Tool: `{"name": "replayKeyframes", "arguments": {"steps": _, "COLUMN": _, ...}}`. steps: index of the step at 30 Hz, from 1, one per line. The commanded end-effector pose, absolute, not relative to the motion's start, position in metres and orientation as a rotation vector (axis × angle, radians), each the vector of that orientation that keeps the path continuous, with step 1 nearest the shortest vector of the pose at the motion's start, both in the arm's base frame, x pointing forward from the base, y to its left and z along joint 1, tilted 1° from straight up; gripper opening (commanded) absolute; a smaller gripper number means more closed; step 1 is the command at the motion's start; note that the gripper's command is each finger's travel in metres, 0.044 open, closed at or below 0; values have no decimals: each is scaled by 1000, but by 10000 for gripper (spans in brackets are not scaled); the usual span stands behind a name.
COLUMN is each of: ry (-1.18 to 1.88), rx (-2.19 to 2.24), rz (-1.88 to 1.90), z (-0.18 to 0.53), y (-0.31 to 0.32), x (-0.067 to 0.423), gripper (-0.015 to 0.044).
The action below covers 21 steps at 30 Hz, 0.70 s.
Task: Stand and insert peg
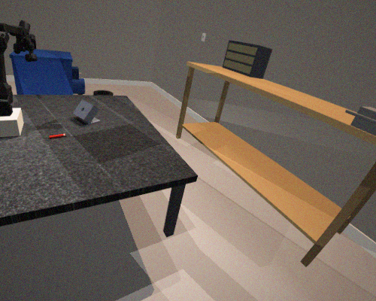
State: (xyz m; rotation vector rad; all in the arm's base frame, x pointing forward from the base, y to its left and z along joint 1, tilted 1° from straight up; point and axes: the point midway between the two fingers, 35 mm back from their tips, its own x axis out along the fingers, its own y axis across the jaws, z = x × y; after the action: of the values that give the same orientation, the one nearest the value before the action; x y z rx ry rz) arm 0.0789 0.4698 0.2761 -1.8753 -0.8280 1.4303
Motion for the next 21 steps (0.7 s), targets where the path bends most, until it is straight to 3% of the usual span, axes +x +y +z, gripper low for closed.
{"name": "replayKeyframes", "arguments": {"steps": 1, "ry": -666, "rx": -1873, "rz": 1430, "z": 260, "y": 454, "x": 115, "gripper": 440}}
{"name": "replayKeyframes", "arguments": {"steps": 21, "ry": -18, "rx": -1766, "rz": 1315, "z": 197, "y": 362, "x": 256, "gripper": 440}}
